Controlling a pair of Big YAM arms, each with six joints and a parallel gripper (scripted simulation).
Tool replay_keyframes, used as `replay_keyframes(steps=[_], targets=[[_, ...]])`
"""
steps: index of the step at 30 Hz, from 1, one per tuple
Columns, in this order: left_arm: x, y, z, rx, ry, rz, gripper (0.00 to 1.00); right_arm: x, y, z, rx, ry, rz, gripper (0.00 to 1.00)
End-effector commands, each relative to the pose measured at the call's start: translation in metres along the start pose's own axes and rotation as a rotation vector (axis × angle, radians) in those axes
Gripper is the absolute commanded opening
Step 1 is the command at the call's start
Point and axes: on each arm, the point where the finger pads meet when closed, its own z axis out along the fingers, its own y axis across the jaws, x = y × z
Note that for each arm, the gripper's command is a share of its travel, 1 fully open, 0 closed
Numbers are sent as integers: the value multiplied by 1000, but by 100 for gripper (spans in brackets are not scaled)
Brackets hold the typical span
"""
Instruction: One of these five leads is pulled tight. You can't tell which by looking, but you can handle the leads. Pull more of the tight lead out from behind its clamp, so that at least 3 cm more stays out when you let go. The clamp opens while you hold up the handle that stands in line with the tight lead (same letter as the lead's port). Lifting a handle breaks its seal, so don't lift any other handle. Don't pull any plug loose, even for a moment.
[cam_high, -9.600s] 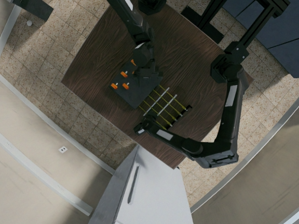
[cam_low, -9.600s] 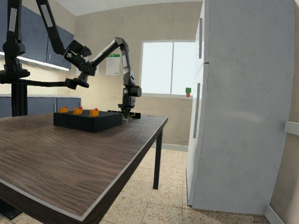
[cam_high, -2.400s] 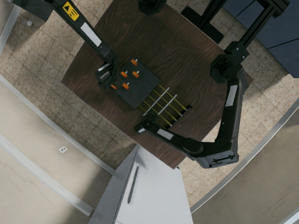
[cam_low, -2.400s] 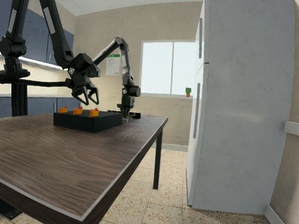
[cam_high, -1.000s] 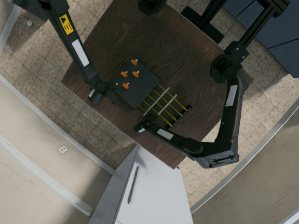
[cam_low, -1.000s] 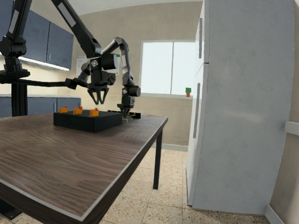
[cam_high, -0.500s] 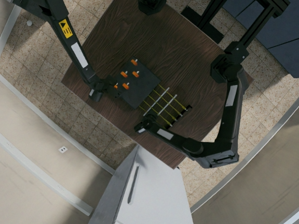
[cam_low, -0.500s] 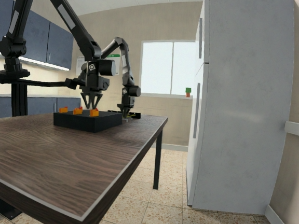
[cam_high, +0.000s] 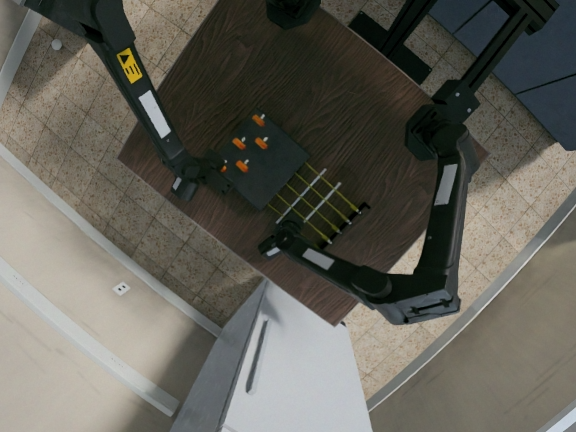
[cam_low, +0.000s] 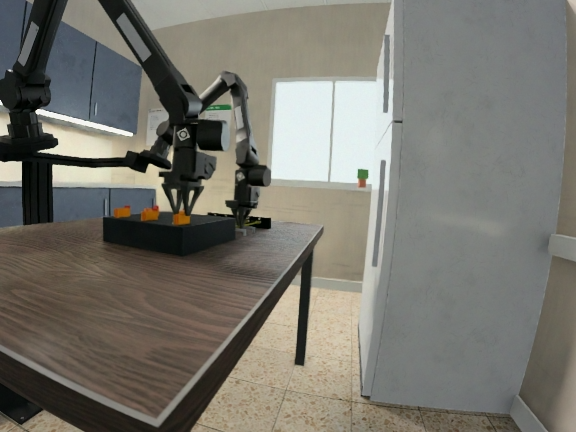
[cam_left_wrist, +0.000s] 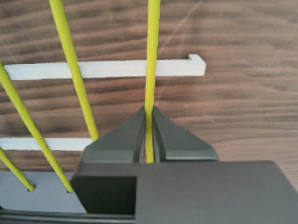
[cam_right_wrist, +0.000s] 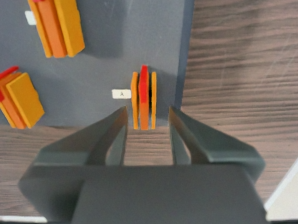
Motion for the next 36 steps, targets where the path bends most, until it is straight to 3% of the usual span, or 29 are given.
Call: replay_keyframes(steps=[1,12,24,25,36], targets=[[0,-5,-5,13,2,-1,0,-7,-17,3,31,-7,-8,35],[0,-5,-5,13,2,-1,0,-3,-17,20,29,-7,-1,35],[0,-5,-5,13,2,-1,0,-4,-21,15,42,-10,3,35],[0,-5,-5,13,2,-1,0,-4,-21,15,42,-10,3,24],[0,-5,-5,13,2,-1,0,-2,-17,7,49,-11,5,15]])
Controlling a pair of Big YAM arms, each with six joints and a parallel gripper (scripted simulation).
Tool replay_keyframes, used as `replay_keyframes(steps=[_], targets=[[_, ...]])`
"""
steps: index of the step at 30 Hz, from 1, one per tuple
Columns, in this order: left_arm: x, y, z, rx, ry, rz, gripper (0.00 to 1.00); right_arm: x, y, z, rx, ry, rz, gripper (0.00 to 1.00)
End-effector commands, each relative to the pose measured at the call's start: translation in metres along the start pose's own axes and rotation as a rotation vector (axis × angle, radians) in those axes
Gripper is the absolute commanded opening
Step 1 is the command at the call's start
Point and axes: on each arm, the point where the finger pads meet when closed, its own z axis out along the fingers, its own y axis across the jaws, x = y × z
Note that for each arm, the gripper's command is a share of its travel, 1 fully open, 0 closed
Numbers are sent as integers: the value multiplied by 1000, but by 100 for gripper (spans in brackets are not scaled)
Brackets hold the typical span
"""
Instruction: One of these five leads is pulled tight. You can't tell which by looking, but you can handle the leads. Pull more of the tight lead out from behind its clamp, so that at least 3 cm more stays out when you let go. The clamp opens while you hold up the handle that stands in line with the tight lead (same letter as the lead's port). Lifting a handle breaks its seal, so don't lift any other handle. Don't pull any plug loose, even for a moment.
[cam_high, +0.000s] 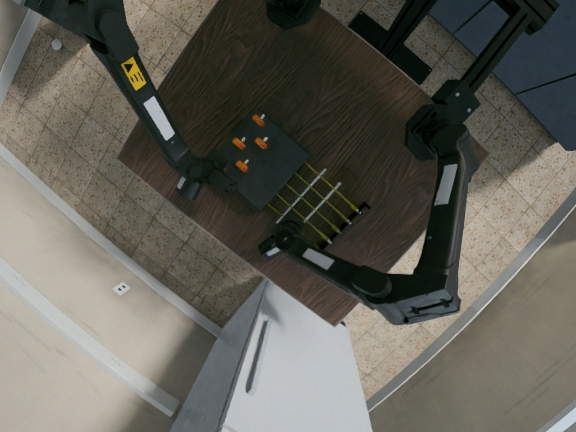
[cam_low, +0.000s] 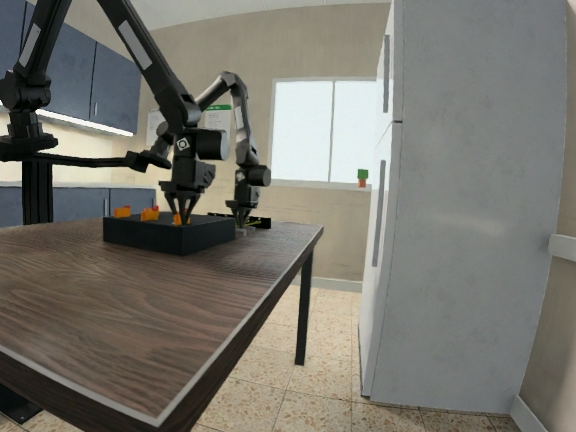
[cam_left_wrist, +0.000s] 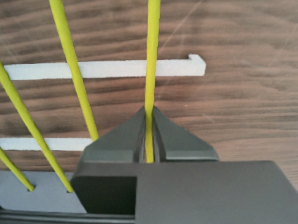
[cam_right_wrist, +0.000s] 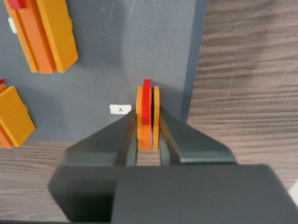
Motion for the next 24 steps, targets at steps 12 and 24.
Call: replay_keyframes(steps=[12,24], targets=[[0,-5,-5,13,2,-1,0,1,-18,-17,59,-11,14,5],[0,-5,-5,13,2,-1,0,-10,-37,-38,113,-26,10,5]])
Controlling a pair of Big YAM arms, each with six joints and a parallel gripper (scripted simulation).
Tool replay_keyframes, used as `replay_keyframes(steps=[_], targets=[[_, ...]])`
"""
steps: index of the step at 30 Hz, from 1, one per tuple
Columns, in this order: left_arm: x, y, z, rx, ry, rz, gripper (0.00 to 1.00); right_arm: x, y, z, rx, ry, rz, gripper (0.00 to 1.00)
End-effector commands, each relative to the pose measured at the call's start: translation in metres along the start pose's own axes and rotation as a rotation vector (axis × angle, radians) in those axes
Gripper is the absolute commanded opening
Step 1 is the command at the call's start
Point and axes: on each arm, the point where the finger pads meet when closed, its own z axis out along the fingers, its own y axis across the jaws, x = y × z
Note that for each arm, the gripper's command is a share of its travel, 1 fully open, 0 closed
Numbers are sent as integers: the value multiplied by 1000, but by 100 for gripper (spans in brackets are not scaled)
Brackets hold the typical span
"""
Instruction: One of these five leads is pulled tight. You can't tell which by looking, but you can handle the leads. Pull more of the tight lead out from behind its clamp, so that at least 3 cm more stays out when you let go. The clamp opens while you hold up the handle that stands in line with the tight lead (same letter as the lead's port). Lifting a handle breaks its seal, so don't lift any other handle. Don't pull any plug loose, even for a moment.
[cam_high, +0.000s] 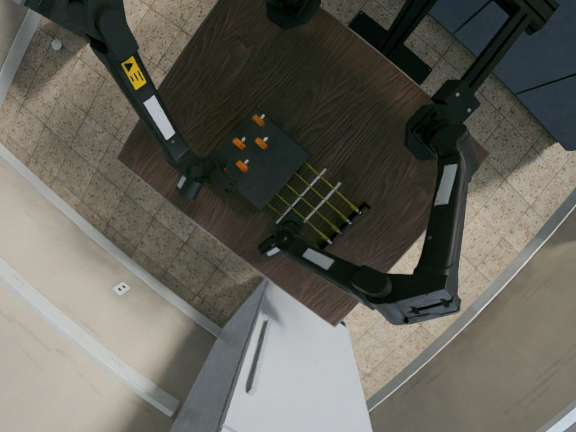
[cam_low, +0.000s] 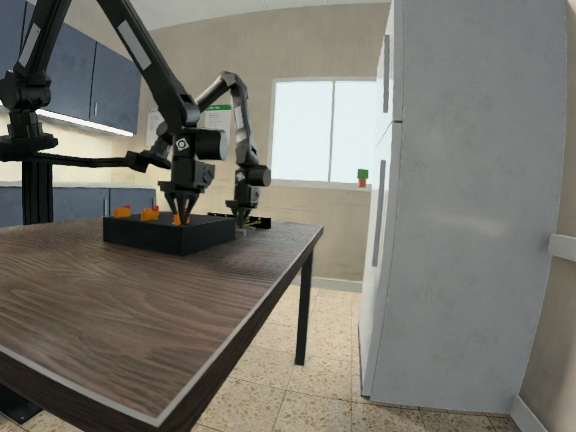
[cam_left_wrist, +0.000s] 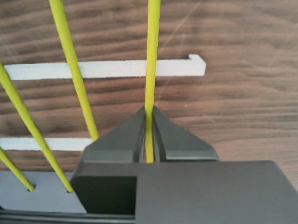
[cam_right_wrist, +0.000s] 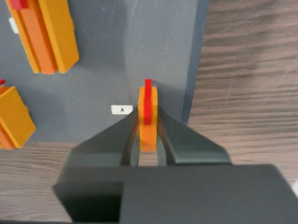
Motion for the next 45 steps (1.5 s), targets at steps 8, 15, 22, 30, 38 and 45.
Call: replay_keyframes(steps=[8,15,22,30,38,45], targets=[[0,-5,-5,13,2,-1,0,-11,-43,-45,121,-29,10,5],[0,-5,-5,13,2,-1,0,-6,-11,-40,38,-8,4,5],[0,-5,-5,13,2,-1,0,-6,-11,-40,38,-8,4,5],[0,-5,-5,13,2,-1,0,-12,-48,-53,137,-35,12,5],[0,-5,-5,13,2,-1,0,-13,-54,-63,157,-40,15,5],[0,-5,-5,13,2,-1,0,-5,-3,-55,26,-3,0,5]])
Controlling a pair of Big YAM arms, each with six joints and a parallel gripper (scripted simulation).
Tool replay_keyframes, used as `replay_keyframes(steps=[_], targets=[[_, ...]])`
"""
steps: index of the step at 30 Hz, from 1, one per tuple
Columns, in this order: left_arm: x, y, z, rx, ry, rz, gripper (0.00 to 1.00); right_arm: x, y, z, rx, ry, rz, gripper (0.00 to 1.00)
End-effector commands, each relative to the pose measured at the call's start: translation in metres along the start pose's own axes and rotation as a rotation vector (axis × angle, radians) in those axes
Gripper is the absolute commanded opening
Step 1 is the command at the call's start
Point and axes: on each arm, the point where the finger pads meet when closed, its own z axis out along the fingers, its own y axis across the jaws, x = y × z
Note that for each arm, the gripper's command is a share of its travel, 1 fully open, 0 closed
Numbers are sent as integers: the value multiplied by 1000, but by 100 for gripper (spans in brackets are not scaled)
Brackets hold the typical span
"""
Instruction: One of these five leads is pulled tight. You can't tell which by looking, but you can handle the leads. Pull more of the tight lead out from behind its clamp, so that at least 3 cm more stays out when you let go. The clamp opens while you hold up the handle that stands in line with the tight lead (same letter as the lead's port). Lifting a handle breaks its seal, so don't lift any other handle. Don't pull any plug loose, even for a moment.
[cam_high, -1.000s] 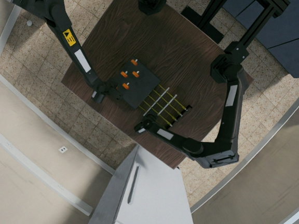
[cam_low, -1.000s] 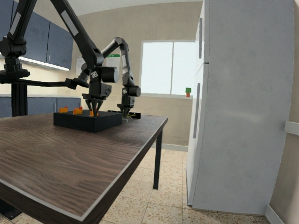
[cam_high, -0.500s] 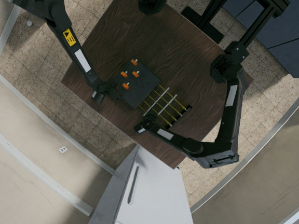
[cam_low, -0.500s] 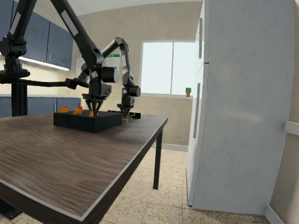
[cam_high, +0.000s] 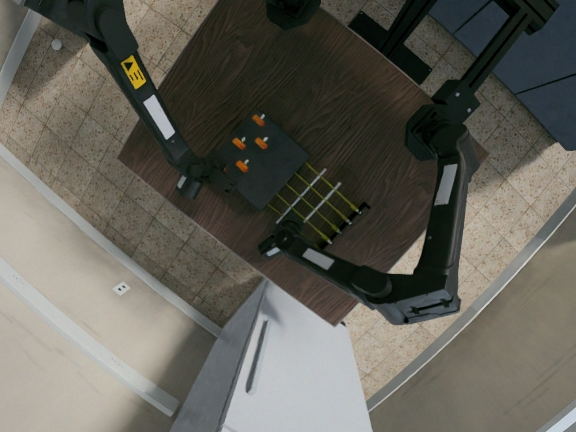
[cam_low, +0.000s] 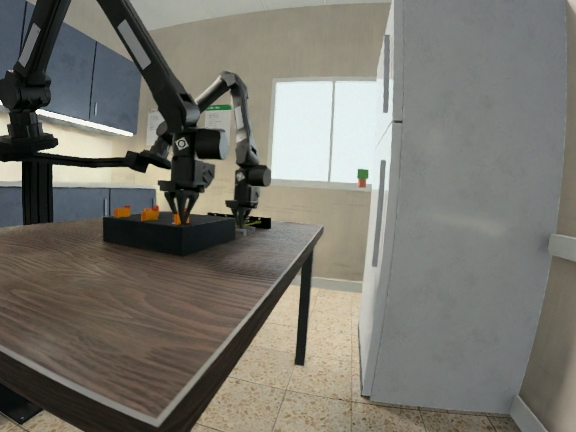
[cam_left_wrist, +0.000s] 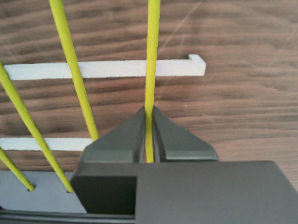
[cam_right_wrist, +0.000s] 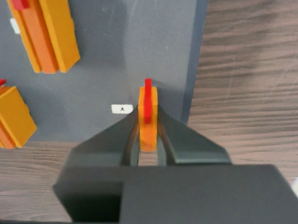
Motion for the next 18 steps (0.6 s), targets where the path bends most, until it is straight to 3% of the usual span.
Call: replay_keyframes(steps=[1,7,9,12,14,17,18], targets=[[0,-5,-5,13,2,-1,0,-5,-3,-53,22,-3,-4,5],[0,-5,-5,13,2,-1,0,-5,-3,-53,22,-4,-4,5],[0,-5,-5,13,2,-1,0,-13,-30,-51,77,-20,-5,5],[0,-5,-5,13,2,-1,0,-7,-44,-49,109,-28,11,5],[0,-5,-5,13,2,-1,0,-5,-59,-63,159,-36,23,5],[0,-5,-5,13,2,-1,0,-14,-51,-66,156,-43,11,5],[0,-5,-5,13,2,-1,0,-15,-62,-73,177,-48,16,5]])
